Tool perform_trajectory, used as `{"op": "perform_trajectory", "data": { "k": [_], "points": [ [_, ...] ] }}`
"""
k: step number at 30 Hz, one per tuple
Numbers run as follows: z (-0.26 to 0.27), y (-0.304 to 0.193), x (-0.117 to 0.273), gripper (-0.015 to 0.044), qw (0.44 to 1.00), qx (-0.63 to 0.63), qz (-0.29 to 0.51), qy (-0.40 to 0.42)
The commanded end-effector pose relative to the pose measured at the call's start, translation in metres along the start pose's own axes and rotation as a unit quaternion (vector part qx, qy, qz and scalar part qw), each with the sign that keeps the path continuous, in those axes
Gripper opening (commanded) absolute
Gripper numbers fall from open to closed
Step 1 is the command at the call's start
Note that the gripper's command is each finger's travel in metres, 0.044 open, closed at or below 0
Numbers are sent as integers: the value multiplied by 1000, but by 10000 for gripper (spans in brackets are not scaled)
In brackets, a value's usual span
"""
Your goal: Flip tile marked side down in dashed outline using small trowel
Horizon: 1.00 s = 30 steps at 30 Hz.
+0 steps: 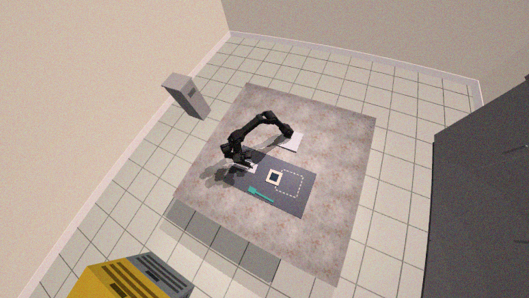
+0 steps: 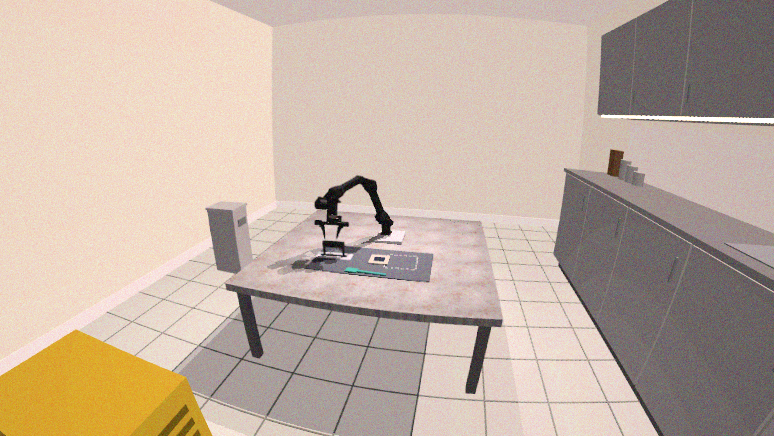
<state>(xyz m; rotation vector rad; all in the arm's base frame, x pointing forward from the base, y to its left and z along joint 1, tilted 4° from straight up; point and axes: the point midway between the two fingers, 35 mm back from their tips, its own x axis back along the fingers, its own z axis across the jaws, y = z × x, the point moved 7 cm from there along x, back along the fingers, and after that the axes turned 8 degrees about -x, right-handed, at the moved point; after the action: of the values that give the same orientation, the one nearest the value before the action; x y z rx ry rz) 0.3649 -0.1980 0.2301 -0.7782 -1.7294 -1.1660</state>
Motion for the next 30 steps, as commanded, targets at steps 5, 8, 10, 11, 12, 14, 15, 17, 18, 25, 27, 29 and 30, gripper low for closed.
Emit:
{"op": "perform_trajectory", "data": {
  "k": [5, 8, 10, 11, 12, 14, 15, 17, 18, 25, 27, 29, 30],
  "points": [
    [4, -9, -3, 300, 991, -129, -37, 0],
    [5, -12, -4, 300, 983, -176, -51, 2],
    [6, -15, -5, 300, 976, -208, -60, 3],
    [6, -16, -5, 300, 973, -223, -64, 4],
    [6, -17, -5, 300, 969, -239, -69, 5],
    [7, -20, -6, 300, 960, -270, -78, 7],
    [8, -21, -6, 300, 955, -285, -82, 9],
    [8, -24, -7, 300, 944, -316, -91, 12],
    [9, -24, -7, 300, 939, -330, -96, 14],
    [14, -29, -8, 300, 894, -429, -127, 27],
    [15, -31, -8, 300, 879, -456, -136, 32],
    [15, -35, -9, 300, 865, -481, -138, 34],
    [15, -36, -9, 300, 860, -489, -139, 36]
  ]
}}
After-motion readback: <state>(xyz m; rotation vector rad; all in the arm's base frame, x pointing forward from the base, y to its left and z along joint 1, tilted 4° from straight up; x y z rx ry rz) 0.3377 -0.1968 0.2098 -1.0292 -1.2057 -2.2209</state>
